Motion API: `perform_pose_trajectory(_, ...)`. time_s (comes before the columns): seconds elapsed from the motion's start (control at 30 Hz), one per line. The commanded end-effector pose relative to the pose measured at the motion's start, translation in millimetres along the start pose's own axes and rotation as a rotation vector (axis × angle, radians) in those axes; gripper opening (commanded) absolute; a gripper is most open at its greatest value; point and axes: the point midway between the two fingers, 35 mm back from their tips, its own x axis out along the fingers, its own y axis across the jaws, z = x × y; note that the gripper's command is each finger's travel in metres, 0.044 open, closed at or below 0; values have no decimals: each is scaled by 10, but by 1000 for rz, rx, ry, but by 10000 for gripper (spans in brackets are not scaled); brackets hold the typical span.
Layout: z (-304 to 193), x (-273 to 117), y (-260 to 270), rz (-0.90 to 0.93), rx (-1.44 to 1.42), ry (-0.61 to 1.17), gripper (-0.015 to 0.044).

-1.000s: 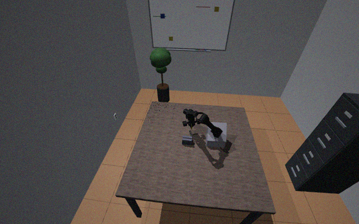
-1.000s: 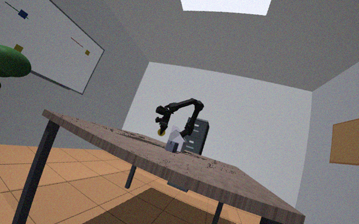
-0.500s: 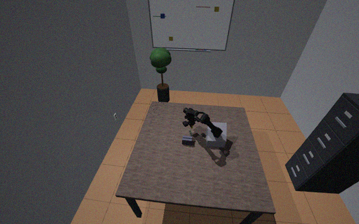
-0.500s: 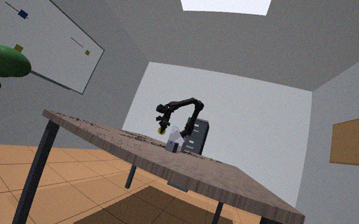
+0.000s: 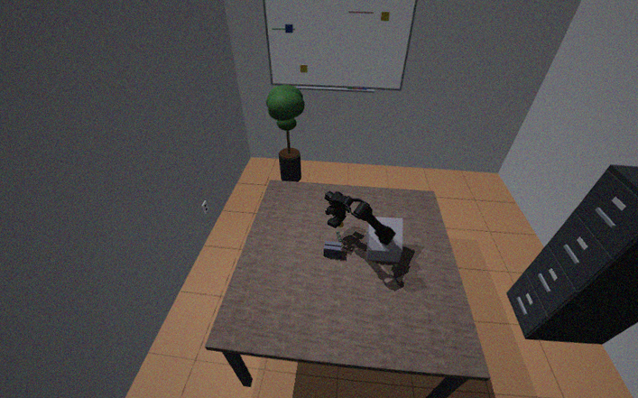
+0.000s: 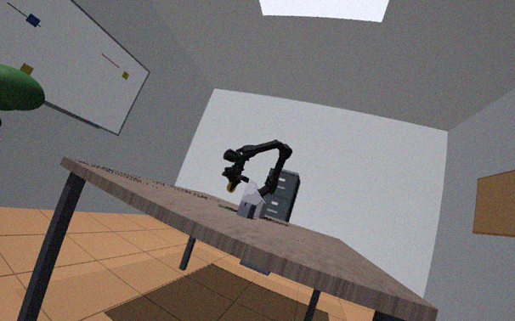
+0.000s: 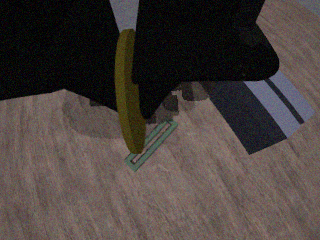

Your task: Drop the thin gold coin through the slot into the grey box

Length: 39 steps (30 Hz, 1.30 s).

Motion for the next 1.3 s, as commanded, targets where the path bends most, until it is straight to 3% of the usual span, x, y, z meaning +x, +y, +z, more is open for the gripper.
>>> perform_pose_trajectory(0.0, 17, -5, 1, -3, -113, 1, 0)
perform_pose_trajectory(0.33, 52, -7, 6, -3, -436, 1, 0)
perform_pose_trajectory(1.27, -60, -24, 597, -12, -439, -1, 0)
